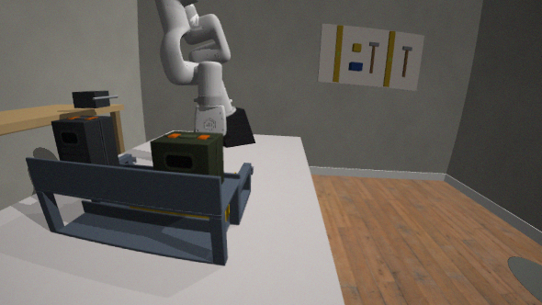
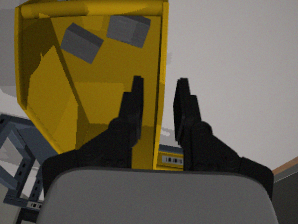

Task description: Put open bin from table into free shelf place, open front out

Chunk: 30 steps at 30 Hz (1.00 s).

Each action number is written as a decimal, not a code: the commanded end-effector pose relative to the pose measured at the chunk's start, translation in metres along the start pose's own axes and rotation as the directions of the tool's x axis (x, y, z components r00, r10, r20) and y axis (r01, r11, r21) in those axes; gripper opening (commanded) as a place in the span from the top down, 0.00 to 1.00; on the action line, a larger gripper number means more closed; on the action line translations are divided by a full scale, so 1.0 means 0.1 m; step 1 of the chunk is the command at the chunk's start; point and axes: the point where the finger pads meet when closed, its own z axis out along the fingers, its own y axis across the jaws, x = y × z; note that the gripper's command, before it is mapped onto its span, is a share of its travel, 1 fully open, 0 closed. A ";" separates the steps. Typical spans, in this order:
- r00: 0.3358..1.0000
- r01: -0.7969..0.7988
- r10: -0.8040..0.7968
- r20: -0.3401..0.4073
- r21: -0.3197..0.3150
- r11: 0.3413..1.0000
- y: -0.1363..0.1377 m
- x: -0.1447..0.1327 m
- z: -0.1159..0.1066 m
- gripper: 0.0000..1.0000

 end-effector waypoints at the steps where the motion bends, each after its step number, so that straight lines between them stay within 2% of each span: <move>1: 1.000 0.000 0.000 0.002 0.000 1.000 0.00 -0.01 0.00 0.72; 8: 1.000 0.000 0.000 0.002 0.000 1.000 0.00 -0.01 0.07 0.72; 30: 1.000 0.000 0.000 0.002 0.000 1.000 0.00 -0.01 0.04 0.72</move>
